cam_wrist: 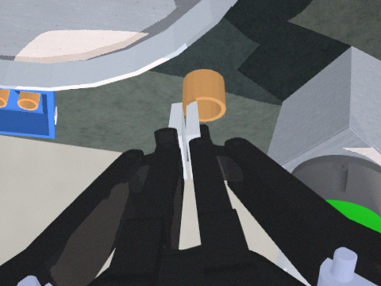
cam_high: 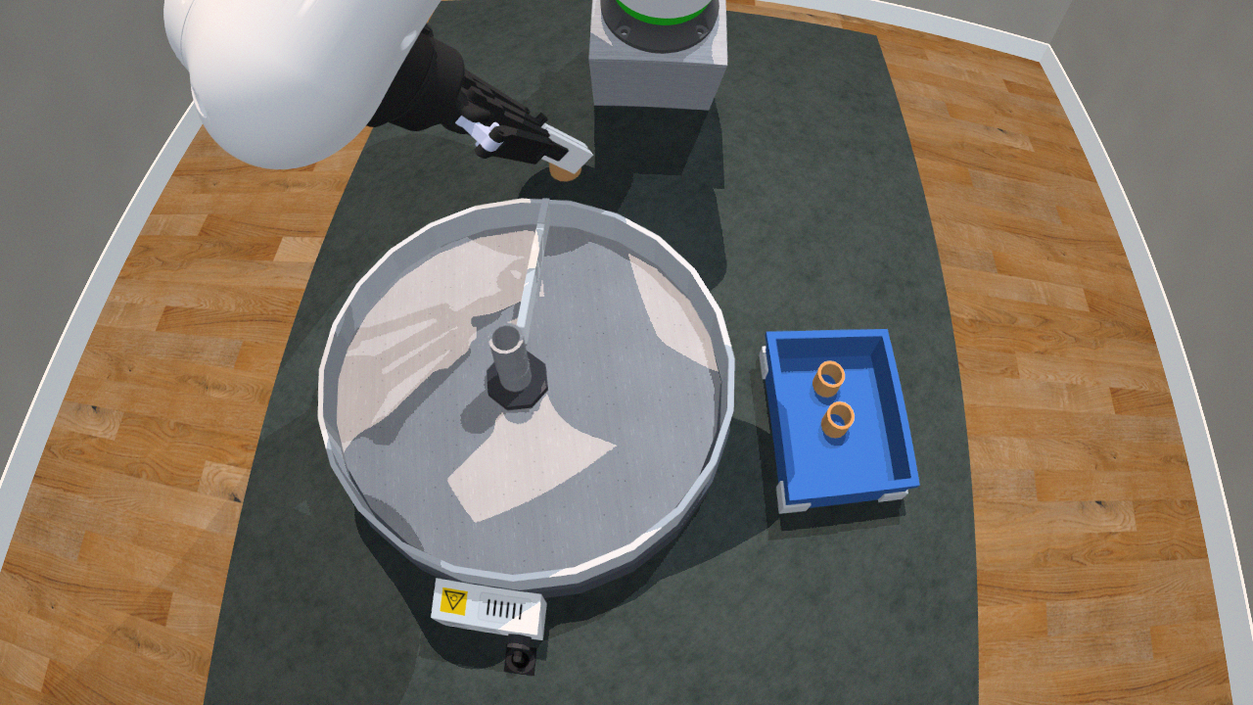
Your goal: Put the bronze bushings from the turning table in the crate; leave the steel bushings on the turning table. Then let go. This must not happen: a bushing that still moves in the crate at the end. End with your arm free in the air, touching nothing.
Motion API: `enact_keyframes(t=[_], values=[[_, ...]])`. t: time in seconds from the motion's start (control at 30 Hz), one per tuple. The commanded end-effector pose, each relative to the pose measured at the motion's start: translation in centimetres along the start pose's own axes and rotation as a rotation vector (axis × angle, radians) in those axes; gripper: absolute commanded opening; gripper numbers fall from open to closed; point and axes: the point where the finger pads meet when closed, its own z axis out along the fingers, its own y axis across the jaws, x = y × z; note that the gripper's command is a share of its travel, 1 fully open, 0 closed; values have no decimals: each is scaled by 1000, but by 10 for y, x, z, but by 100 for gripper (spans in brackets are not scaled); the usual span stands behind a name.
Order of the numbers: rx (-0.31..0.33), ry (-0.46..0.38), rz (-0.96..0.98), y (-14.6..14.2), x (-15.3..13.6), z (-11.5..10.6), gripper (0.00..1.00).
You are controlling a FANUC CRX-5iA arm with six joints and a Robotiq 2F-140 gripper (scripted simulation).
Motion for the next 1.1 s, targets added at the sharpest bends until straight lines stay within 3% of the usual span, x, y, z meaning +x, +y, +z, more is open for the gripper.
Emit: enact_keyframes(t=[0.0,0.3,0.77,0.83,1.07], values=[[0,1,1,-12,-3,2,0],[0,1,1,-55,-15,12,0],[0,1,1,-190,-53,42,0],[0,1,1,-190,-53,42,0],[0,1,1,-264,-74,59,0]])
